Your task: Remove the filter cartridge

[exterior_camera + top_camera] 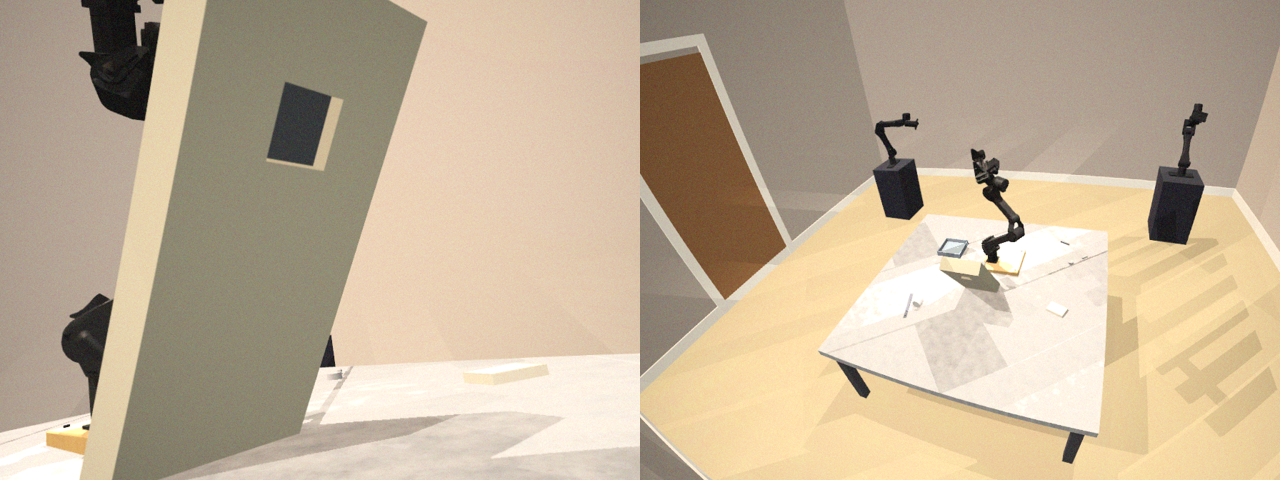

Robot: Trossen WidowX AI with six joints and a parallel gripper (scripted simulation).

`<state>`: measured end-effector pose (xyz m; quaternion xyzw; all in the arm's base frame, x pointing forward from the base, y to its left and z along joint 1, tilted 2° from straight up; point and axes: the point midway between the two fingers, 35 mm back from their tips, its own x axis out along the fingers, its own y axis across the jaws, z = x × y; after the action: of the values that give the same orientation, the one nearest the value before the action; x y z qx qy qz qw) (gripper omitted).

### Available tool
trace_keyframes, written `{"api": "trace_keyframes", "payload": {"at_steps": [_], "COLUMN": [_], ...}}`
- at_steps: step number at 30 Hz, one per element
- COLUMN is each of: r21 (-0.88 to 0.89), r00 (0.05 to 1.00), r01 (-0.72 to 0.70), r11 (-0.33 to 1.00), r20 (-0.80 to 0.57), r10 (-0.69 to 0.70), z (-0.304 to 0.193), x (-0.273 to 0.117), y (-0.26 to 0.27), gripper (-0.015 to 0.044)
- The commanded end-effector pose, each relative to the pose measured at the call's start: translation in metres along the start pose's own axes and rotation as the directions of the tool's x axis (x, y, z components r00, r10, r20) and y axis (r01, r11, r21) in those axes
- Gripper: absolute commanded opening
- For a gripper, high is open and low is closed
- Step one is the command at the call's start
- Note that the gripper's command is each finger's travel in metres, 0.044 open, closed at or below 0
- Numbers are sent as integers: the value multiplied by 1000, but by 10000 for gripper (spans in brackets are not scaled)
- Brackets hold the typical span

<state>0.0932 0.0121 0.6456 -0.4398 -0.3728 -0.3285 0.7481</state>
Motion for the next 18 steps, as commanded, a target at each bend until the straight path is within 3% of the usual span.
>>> {"api": "trace_keyframes", "payload": {"at_steps": [1,11,18], "r21": [8,408,598], "r00": [1000,979,942], "r01": [4,187,242], "r11": [1000,894,764], "r20": [0,-150,-334], "r10": [-4,-137,-37], "z": [-1,-74,-148], "x": [0,-5,-4], "y": [-2,-56,-33], "gripper": [374,111,107]}}
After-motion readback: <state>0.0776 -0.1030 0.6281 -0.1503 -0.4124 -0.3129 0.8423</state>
